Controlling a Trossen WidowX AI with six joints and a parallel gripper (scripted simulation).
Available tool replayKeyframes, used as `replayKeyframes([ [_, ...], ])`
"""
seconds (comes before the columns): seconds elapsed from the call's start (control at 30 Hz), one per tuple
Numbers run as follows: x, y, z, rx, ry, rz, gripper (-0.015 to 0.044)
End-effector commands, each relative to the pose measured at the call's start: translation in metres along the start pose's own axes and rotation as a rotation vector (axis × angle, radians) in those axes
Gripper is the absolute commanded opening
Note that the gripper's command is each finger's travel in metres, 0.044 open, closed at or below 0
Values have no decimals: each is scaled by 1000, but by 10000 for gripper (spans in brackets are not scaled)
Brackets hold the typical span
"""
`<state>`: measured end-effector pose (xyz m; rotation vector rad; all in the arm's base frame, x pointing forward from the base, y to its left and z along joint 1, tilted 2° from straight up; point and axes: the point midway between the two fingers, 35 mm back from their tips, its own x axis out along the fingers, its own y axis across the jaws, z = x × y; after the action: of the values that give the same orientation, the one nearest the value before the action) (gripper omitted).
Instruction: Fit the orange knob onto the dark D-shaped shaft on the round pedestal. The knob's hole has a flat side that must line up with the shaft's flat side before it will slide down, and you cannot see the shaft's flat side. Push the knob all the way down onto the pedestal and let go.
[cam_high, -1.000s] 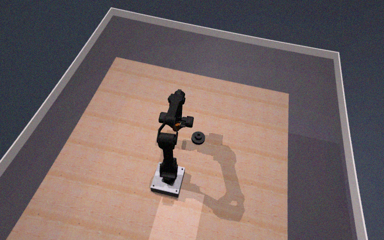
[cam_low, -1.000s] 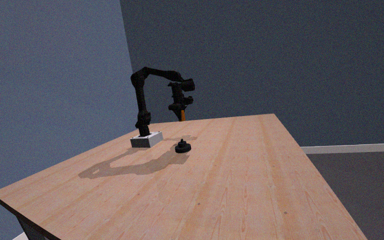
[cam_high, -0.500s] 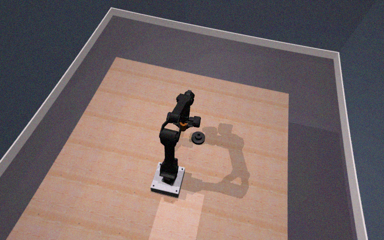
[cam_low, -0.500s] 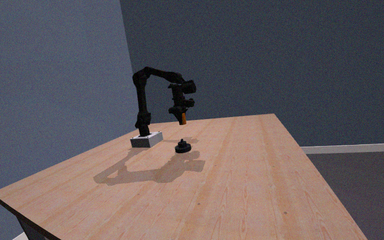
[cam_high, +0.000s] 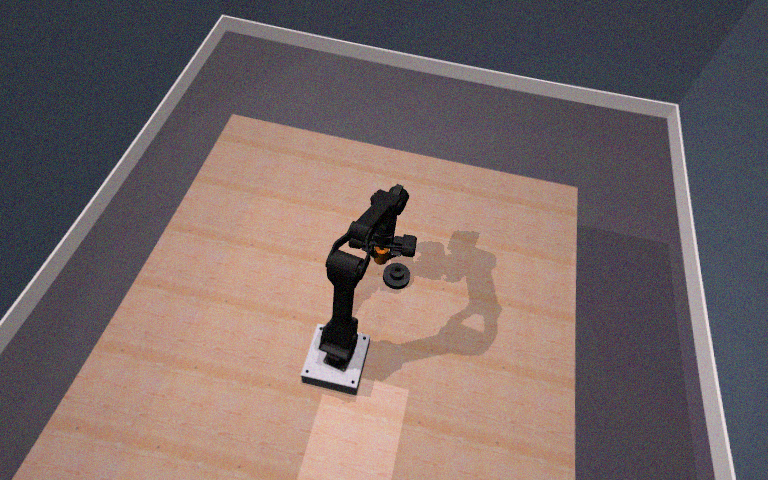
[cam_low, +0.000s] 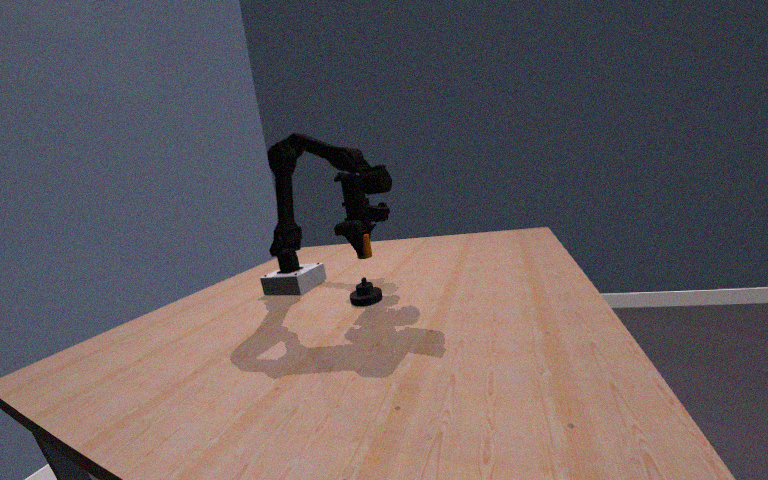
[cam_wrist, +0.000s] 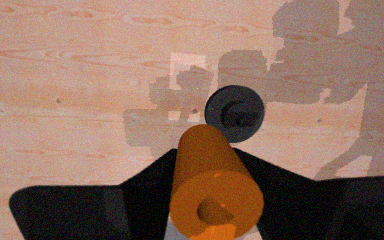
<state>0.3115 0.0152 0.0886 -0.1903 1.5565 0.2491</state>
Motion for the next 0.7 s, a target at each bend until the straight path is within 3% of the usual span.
replayKeyframes([
  [0.0,2,-13,4,-4,-8,-9,0],
  [0.67,24,-56,6,-4,-7,-12,0],
])
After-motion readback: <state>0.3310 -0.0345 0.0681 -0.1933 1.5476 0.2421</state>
